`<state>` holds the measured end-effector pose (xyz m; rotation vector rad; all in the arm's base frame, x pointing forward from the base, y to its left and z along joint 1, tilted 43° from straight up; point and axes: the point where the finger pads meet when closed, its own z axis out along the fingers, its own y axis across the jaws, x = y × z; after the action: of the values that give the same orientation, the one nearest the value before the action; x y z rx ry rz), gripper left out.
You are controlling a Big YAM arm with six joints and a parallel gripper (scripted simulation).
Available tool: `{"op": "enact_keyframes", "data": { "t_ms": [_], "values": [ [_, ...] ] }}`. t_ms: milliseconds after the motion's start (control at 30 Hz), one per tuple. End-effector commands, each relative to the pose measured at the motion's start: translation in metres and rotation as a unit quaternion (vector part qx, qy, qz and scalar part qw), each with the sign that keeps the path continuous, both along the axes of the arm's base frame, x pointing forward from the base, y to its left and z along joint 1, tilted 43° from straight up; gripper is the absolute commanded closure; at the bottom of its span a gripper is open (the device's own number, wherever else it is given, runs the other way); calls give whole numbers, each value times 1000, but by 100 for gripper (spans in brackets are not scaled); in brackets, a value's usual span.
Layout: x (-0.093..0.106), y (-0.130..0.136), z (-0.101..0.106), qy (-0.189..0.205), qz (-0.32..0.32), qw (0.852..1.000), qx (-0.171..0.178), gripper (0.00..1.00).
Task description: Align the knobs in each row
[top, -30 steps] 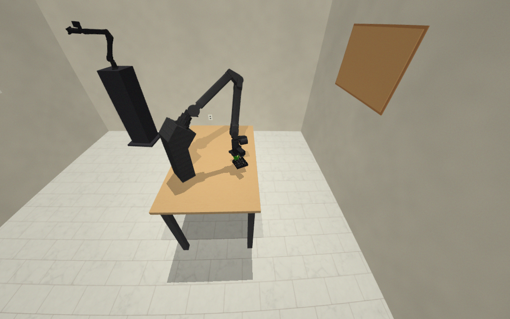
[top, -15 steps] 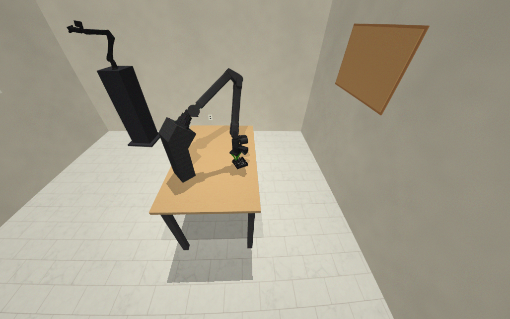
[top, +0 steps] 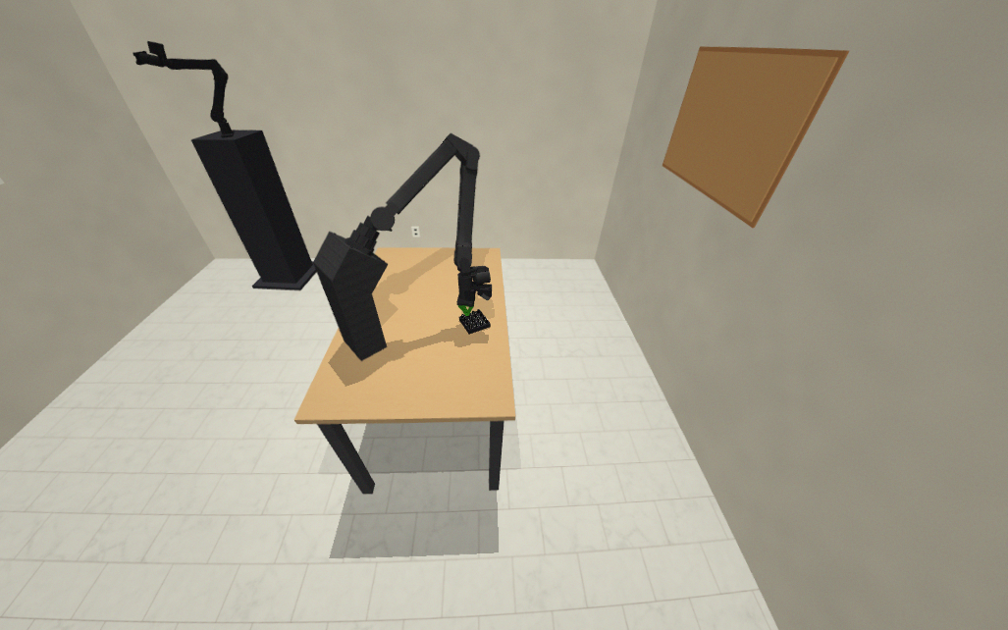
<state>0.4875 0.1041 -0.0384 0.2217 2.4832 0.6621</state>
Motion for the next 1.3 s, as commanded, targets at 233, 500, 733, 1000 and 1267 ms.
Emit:
{"op": "enact_keyframes", "data": {
  "t_ms": [233,500,733,1000,1267],
  "values": [
    [-7,-11,8,-73,128,984,-102,82],
    [-4,-12,12,-118,202,959,-159,82],
    [-8,-13,12,-155,272,926,-212,82],
    [-10,-13,10,-173,311,903,-239,82],
    [-9,-13,10,-174,311,903,-240,82]
  ]
}}
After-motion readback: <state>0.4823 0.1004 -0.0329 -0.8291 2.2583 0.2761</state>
